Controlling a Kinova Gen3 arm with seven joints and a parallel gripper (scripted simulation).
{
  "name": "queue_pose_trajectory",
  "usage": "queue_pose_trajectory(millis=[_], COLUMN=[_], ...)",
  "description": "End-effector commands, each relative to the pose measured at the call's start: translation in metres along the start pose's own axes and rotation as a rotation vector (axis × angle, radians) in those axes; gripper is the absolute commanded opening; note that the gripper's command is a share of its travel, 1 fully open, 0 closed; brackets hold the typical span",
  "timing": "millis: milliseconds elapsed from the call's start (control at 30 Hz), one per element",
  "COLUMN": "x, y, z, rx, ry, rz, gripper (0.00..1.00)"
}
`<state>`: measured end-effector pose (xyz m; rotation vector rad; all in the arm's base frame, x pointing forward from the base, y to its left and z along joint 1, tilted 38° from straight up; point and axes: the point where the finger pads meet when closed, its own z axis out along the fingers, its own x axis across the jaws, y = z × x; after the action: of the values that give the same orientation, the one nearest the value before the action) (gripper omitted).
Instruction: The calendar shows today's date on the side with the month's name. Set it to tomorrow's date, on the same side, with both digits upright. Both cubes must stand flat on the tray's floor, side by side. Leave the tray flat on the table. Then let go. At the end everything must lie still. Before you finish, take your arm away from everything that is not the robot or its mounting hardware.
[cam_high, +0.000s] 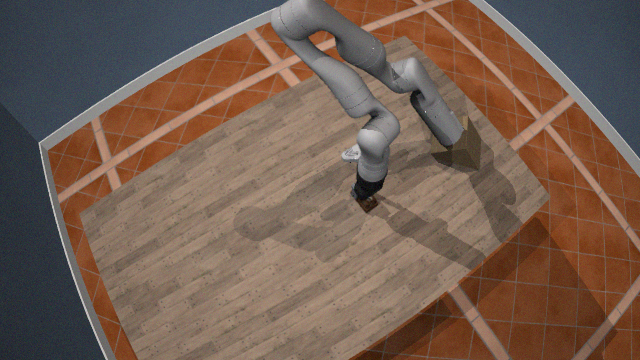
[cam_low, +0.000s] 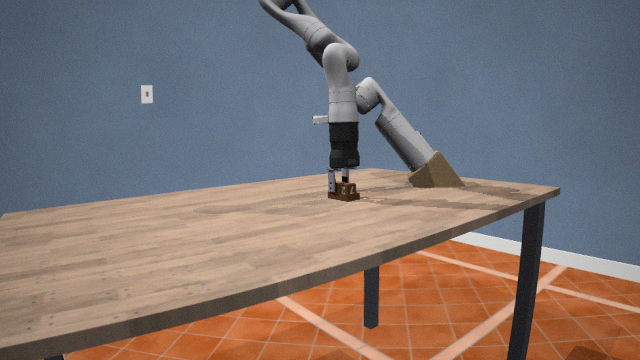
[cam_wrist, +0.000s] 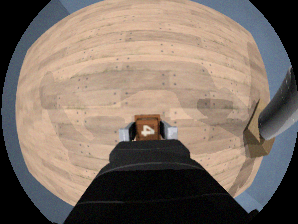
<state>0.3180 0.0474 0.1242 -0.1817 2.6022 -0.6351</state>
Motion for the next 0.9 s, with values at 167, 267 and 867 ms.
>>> queue_pose_trajectory(millis=[167,267,867], x=[0.000,0.000,0.000], y=[0.000,0.000,0.000], z=[0.000,0.000,-0.033], rx=[-0.001,-0.001,-0.001], ry=[-0.001,-0.001,-0.001], rz=[0.000,0.000,0.000], gripper=[0.90,0.90,0.90])
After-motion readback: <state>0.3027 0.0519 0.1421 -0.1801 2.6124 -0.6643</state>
